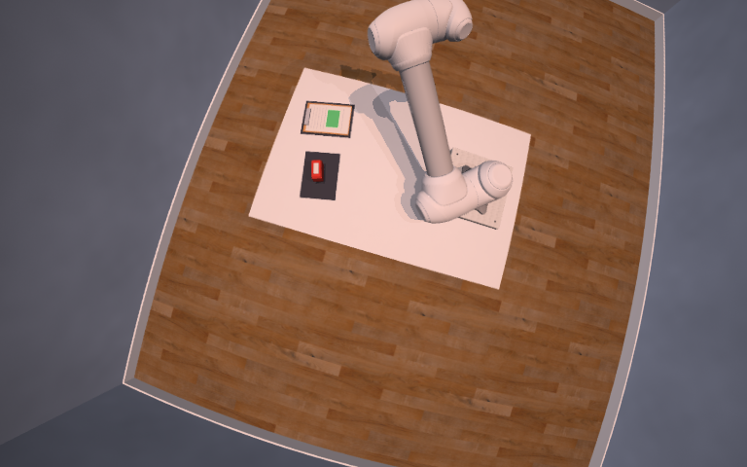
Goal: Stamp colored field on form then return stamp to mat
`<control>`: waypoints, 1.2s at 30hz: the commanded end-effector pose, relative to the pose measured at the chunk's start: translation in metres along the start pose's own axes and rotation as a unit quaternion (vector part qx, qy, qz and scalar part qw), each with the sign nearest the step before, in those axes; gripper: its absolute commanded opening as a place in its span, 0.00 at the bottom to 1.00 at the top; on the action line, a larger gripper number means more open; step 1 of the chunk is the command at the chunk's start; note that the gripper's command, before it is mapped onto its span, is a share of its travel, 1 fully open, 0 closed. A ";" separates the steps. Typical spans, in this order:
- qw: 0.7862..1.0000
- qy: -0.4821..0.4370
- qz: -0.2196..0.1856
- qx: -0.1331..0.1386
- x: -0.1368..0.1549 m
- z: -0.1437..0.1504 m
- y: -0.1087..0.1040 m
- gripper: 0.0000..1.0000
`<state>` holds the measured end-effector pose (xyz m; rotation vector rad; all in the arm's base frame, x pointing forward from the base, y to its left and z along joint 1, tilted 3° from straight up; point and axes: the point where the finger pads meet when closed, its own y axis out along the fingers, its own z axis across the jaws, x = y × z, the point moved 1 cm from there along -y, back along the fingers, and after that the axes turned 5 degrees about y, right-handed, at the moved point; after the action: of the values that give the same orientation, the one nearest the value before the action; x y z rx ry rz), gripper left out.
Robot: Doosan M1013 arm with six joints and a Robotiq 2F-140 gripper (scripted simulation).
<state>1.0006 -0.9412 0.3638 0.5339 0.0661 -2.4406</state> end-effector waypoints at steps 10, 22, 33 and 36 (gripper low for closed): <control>1.000 0.000 0.000 0.000 0.000 0.000 0.000 1.00; 1.000 0.012 -0.002 0.000 -0.008 -0.001 -0.004 1.00; 0.988 0.149 -0.032 -0.008 -0.098 -0.027 -0.066 1.00; 0.977 0.207 -0.052 -0.017 -0.132 -0.042 -0.099 1.00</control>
<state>1.0434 -0.8286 0.3705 0.8996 0.2313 -2.3853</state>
